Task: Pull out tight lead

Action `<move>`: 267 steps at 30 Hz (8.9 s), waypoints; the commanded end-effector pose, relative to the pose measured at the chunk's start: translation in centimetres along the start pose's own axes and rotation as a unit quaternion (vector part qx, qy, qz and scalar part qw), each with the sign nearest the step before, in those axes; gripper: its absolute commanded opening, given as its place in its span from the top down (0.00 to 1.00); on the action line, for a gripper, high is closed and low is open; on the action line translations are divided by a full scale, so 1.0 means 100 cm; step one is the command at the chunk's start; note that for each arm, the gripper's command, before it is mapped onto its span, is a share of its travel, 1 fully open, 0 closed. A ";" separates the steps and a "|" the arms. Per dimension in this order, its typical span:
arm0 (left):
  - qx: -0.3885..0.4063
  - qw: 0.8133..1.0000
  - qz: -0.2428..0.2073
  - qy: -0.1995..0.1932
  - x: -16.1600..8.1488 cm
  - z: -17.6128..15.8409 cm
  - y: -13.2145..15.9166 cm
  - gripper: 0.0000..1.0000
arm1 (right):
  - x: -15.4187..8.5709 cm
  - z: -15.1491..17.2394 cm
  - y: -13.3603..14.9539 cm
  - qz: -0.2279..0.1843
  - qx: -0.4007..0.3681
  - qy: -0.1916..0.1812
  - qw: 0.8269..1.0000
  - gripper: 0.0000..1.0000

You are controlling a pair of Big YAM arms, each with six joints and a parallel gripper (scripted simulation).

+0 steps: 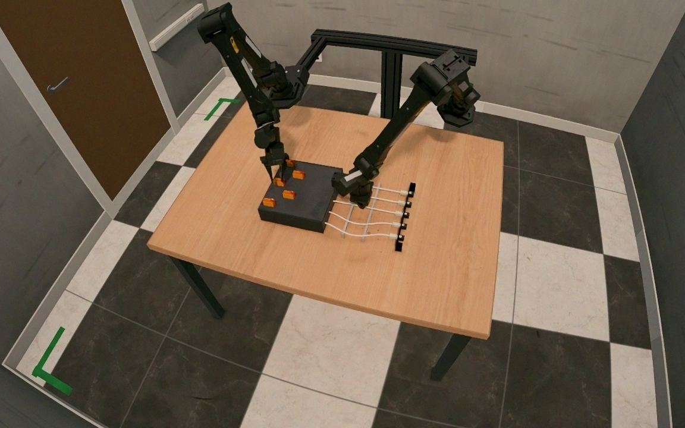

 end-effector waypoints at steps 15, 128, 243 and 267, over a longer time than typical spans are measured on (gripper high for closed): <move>0.000 1.000 -0.003 -0.006 -0.004 0.004 -0.001 1.00 | -0.002 -0.023 -0.016 0.133 -0.358 -0.035 0.924 0.65; 0.000 1.000 -0.003 -0.006 -0.004 0.004 -0.001 1.00 | 0.014 -0.005 0.004 0.208 -0.434 -0.127 0.867 0.95; -0.011 1.000 0.017 0.003 -0.048 -0.006 0.055 1.00 | 0.002 -0.008 0.001 0.213 -0.434 -0.130 0.866 0.95; 0.004 1.000 -0.004 -0.010 -0.063 -0.010 0.050 1.00 | 0.002 -0.008 0.001 0.213 -0.434 -0.130 0.866 0.95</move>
Point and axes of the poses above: on each arm, the point where the finger pads meet when closed, its own x axis out along the fingers, its own z axis across the jaws, y = z × x, the point moved 6 cm from there along -x, back along the fingers, and after that the axes turned 14 degrees about x, right-handed, at the moved point
